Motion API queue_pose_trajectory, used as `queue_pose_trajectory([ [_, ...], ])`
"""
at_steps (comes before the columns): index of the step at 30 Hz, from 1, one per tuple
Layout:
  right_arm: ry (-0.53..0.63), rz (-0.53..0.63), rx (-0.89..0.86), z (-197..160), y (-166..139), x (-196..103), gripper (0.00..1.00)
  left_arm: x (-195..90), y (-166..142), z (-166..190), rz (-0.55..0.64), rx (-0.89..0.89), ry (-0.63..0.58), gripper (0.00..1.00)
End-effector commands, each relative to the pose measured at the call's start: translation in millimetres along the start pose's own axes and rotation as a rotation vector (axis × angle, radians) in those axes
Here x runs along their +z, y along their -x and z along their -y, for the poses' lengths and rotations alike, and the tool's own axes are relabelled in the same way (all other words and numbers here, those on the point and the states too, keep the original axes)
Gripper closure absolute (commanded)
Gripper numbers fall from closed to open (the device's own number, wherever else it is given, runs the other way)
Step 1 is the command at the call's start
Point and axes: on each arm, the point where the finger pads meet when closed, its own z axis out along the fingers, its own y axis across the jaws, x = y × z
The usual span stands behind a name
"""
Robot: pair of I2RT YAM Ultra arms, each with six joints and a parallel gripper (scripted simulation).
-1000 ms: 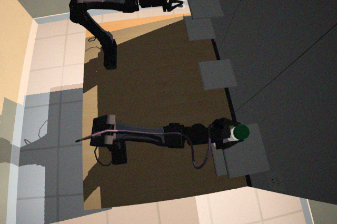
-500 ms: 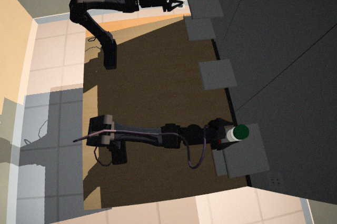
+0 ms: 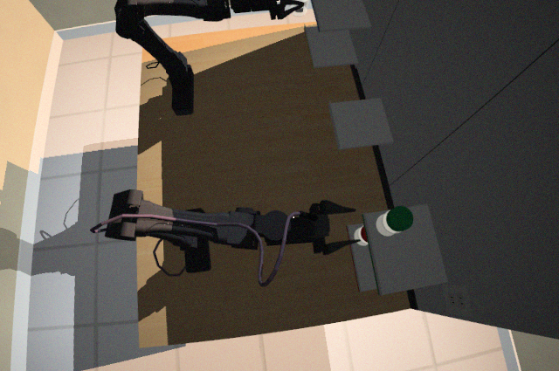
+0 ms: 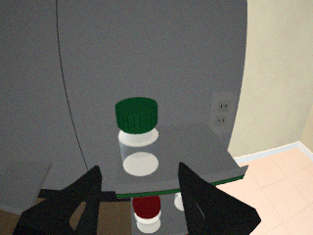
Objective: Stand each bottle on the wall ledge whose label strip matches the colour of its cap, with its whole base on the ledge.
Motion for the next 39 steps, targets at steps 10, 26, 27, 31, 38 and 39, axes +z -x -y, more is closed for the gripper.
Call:
queue_pose_trajectory([
  [10,0.048,0.049,-0.025,-5,18,-17,0.00,-7,26,0,0.100,0.006,0.001,0.48],
  [26,0.009,-0.176,-0.029,60,-114,-56,0.00,4,-102,0,0.170,0.009,0.005,0.48],
  [27,0.004,-0.193,-0.022,63,-122,-57,0.00,5,-113,0,0.162,0.008,0.005,0.48],
  [31,-0.013,-0.216,-0.010,70,-133,-60,0.00,7,-146,0,0.133,0.007,0.003,0.48],
  [38,-0.027,-0.204,-0.010,73,-127,-60,0.00,12,-184,1,0.091,-0.007,0.004,0.48],
  [39,-0.027,-0.204,-0.010,73,-127,-60,0.00,12,-190,1,0.080,-0.008,0.003,0.48],
])
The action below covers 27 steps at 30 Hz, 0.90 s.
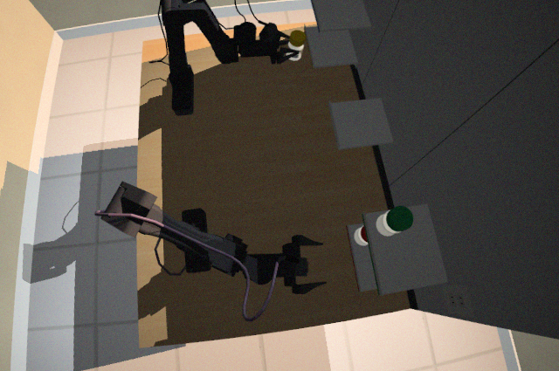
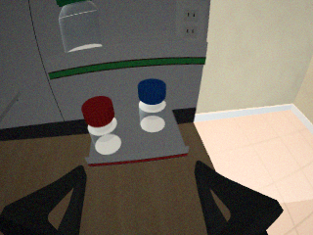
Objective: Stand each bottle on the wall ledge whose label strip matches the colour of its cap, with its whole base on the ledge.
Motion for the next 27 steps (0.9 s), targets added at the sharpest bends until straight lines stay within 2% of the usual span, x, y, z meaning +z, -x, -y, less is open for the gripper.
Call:
queue_pose_trajectory([
  [1,-0.001,0.034,-0.019,3,10,-1,0.00,0,27,2,0.146,-0.004,0.000,0.48],
  [7,-0.001,0.034,-0.019,3,10,-1,0.00,2,13,3,0.106,-0.002,-0.002,0.48],
  [27,0.007,0.024,-0.015,1,8,-1,0.00,34,26,4,0.138,-0.001,-0.004,0.48],
])
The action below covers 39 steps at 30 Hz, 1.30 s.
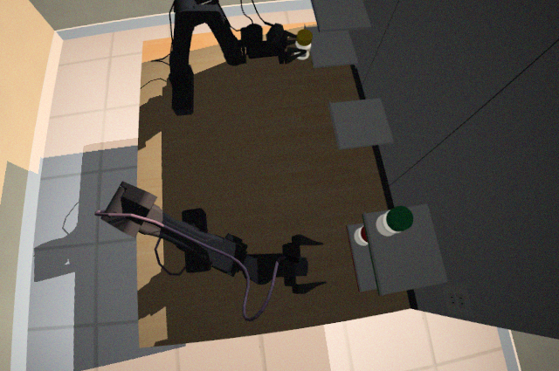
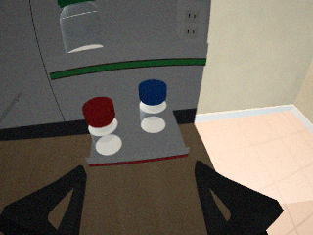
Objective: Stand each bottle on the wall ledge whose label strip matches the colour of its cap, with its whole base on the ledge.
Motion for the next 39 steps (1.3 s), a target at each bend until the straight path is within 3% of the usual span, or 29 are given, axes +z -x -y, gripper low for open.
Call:
queue_pose_trajectory([
  [1,0.003,0.021,-0.014,1,7,-1,0.00,8,24,4,0.079,-0.003,-0.006,0.48],
  [13,0.003,0.021,-0.014,1,7,-1,0.00,11,41,5,0.080,-0.003,-0.003,0.48],
  [20,0.003,0.021,-0.014,1,7,-1,0.00,16,34,4,0.066,-0.004,-0.002,0.48],
  [39,0.003,0.021,-0.014,1,7,-1,0.00,81,41,5,0.105,-0.005,-0.005,0.48],
])
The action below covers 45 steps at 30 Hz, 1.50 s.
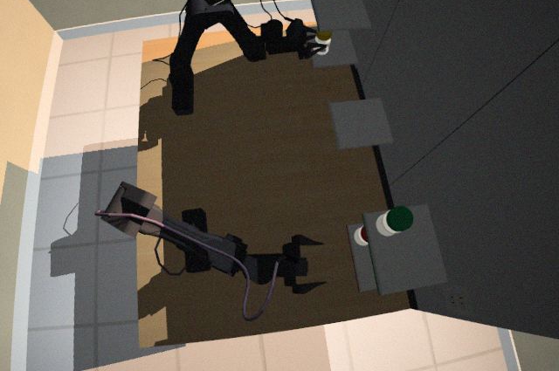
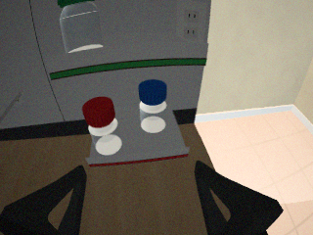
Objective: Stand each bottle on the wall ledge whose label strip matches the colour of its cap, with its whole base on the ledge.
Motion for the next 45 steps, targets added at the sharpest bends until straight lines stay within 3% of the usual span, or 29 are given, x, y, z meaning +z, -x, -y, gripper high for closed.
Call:
queue_pose_trajectory([
  [1,0.003,0.021,-0.014,1,7,-1,0.00,14,22,4,0.066,-0.006,-0.004,0.48],
  [17,0.003,0.021,-0.014,1,7,-1,0.00,14,24,2,0.069,0.000,-0.003,0.48],
  [19,-0.006,0.054,-0.027,4,17,1,0.19,14,24,2,0.069,0.000,-0.003,0.48],
  [23,-0.025,0.082,-0.028,9,24,4,0.19,14,24,2,0.069,0.000,-0.003,0.48],
  [32,-0.066,0.275,-0.055,24,58,63,0.19,14,24,2,0.069,0.000,-0.003,0.48],
  [36,-0.069,0.305,-0.046,25,48,91,0.19,14,24,2,0.069,0.000,-0.003,0.48],
  [38,-0.069,0.305,-0.046,25,48,91,0.19,14,24,2,0.069,0.000,-0.003,0.48],
  [45,-0.066,0.298,-0.011,24,-5,145,0.19,14,24,2,0.069,0.000,-0.003,0.48],
])
